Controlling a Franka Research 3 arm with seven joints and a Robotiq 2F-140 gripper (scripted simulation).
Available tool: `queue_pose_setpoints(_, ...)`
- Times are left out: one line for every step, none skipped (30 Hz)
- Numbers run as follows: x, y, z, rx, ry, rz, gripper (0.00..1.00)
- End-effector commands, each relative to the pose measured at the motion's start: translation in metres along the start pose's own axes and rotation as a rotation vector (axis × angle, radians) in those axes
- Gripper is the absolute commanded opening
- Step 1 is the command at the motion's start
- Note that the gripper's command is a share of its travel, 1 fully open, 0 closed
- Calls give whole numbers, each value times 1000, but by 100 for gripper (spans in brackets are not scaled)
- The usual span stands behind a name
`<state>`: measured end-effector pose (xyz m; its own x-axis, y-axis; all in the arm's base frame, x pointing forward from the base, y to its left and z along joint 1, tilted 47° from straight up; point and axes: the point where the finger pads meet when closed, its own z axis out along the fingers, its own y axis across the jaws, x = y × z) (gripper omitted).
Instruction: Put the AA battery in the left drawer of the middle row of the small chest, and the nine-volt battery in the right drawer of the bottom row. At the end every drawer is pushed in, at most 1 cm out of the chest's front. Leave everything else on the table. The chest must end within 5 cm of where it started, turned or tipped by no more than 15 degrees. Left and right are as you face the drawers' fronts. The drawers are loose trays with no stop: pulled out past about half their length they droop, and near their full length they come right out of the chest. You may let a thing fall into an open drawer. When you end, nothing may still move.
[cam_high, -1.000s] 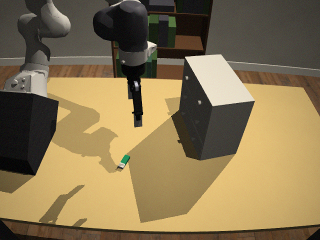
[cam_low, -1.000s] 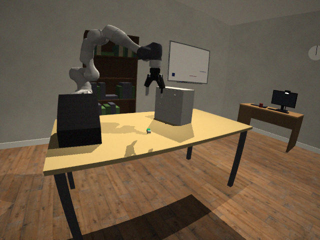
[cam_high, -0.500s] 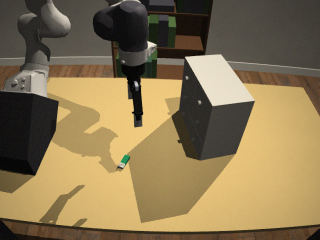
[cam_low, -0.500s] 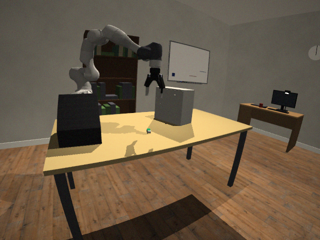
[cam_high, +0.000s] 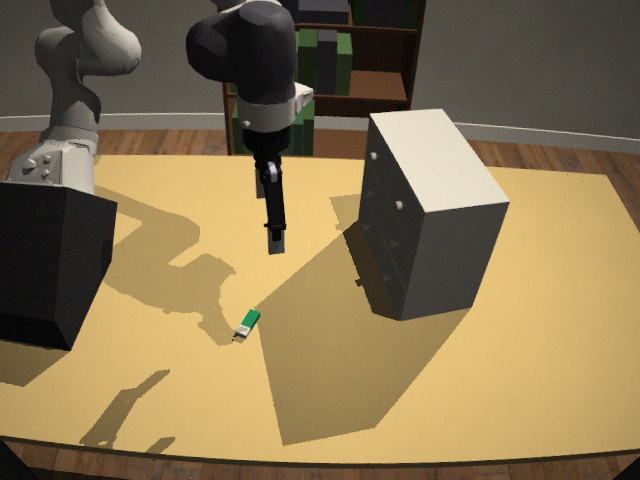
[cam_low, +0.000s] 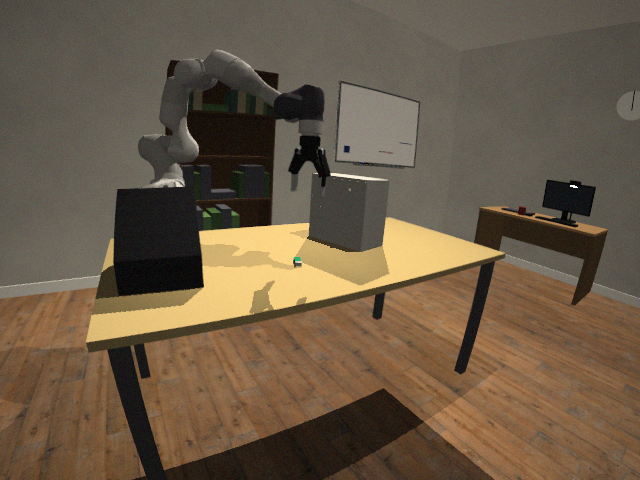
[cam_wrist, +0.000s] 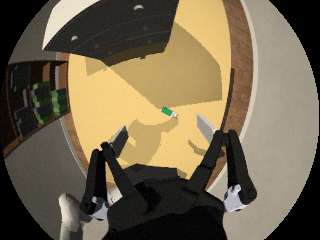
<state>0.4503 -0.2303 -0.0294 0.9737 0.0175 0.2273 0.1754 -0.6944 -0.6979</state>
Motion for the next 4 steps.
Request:
queue_pose_setpoints(0,0,0,0,0,0,100)
queue_pose_setpoints(0,0,0,0,0,0,100)
queue_pose_setpoints(0,0,0,0,0,0,100)
queue_pose_setpoints(0,0,0,0,0,0,100)
